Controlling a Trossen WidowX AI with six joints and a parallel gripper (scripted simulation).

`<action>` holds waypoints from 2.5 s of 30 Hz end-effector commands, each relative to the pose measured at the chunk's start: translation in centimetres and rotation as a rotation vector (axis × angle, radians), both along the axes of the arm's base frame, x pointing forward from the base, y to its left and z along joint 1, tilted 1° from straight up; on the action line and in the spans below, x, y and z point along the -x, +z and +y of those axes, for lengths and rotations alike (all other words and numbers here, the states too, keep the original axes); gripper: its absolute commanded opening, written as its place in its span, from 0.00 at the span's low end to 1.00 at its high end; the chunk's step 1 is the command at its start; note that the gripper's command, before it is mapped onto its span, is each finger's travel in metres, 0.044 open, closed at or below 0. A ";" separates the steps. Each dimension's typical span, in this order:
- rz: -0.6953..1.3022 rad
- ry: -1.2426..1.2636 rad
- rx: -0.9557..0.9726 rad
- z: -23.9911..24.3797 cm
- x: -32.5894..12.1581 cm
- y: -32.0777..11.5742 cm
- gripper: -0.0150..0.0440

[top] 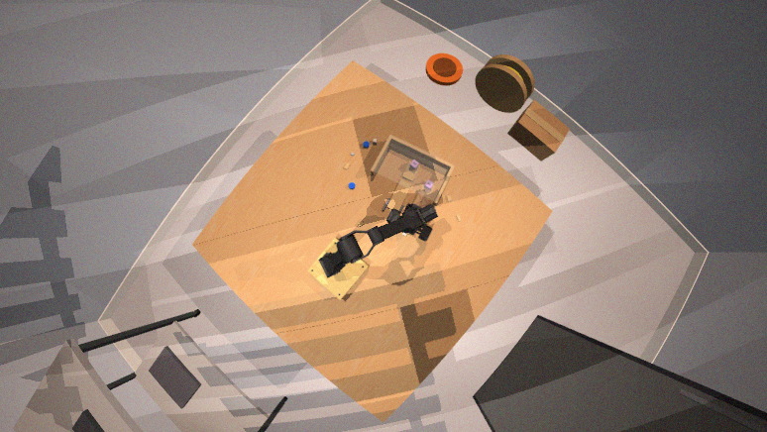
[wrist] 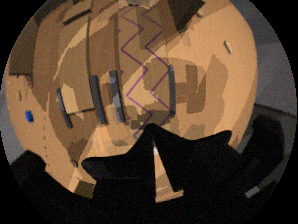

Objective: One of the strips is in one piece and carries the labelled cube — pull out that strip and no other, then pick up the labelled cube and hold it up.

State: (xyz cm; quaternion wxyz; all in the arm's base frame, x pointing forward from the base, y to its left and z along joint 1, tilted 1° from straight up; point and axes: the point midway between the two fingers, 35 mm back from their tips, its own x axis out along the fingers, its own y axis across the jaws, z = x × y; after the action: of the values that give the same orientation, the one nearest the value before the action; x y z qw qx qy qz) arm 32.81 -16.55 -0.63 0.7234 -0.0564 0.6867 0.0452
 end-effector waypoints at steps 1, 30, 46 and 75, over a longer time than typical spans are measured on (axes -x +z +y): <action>0.024 -0.001 -0.008 0.0 1.3 -0.7 0.25; 0.027 -0.001 -0.007 -0.6 5.6 -0.8 0.25; 0.029 -0.001 -0.007 -1.0 7.9 -0.9 0.25; 0.032 -0.001 -0.006 -1.6 12.1 -1.1 0.25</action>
State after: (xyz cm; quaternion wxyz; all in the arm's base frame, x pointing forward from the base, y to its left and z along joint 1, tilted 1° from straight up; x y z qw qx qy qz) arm 21.91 -18.47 -1.05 0.7207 -0.0601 0.6893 0.0431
